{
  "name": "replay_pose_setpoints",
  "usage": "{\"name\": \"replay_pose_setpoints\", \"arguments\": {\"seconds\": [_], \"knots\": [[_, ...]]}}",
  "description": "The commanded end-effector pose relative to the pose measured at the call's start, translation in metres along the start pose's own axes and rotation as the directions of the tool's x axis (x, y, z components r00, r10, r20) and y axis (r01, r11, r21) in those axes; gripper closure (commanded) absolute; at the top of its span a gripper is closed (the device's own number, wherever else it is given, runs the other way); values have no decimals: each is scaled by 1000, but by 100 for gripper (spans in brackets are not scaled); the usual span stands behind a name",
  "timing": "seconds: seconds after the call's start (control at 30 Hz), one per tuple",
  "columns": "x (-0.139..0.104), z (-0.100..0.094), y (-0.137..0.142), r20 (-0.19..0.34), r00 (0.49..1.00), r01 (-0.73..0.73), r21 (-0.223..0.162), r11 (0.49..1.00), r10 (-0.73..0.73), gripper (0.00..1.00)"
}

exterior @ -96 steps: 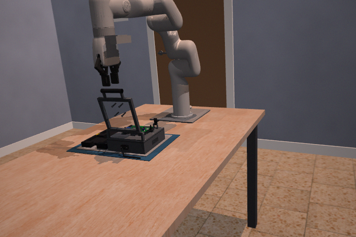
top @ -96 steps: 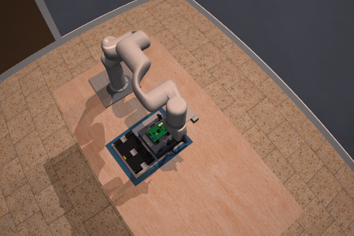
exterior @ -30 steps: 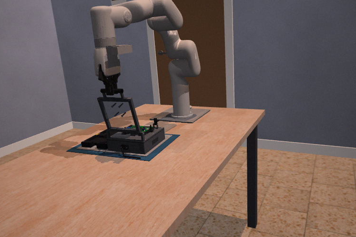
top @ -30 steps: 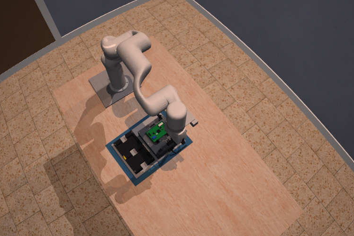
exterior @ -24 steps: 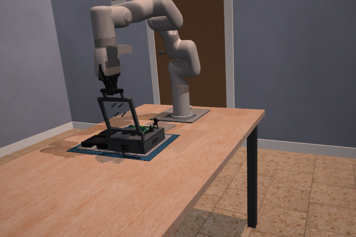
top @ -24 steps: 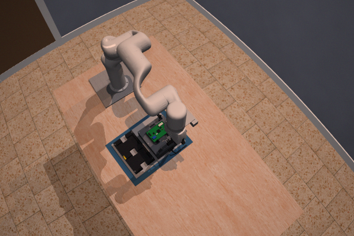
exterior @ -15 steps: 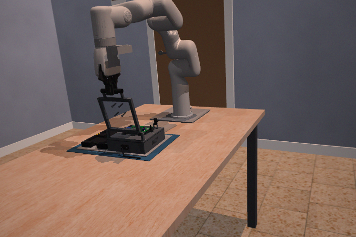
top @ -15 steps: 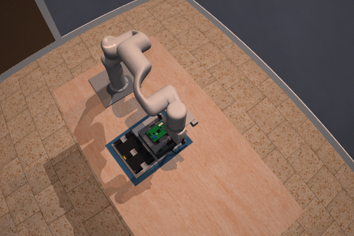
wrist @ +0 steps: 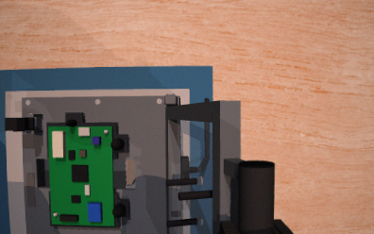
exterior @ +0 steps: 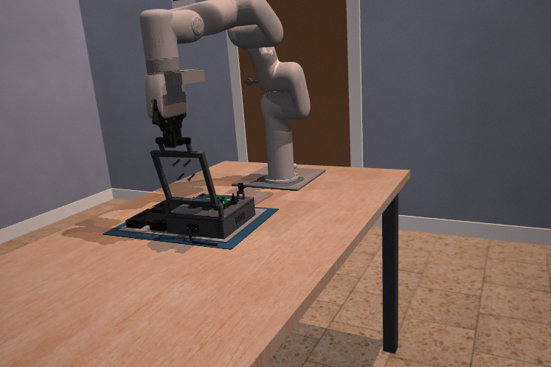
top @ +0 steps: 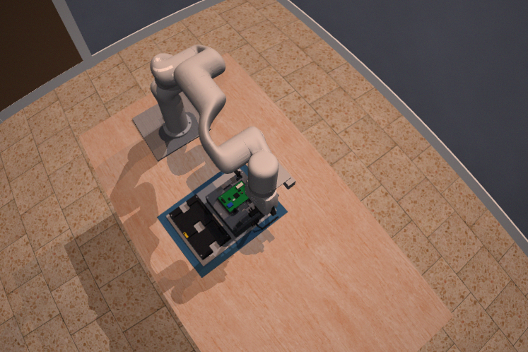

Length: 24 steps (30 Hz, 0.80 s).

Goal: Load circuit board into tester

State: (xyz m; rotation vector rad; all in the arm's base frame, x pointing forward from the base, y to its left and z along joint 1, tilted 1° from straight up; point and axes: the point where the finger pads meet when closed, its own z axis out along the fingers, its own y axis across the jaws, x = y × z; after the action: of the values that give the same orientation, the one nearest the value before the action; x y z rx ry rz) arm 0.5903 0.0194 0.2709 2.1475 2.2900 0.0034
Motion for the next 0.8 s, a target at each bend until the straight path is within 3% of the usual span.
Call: {"name": "replay_pose_setpoints", "arguments": {"seconds": [0.0, 0.77], "knots": [[0, -2, 0, 0, 1000, 0, -4, 1000, 0, 100], [0, -3, -2, 0, 1000, 0, -4, 1000, 0, 100]]}}
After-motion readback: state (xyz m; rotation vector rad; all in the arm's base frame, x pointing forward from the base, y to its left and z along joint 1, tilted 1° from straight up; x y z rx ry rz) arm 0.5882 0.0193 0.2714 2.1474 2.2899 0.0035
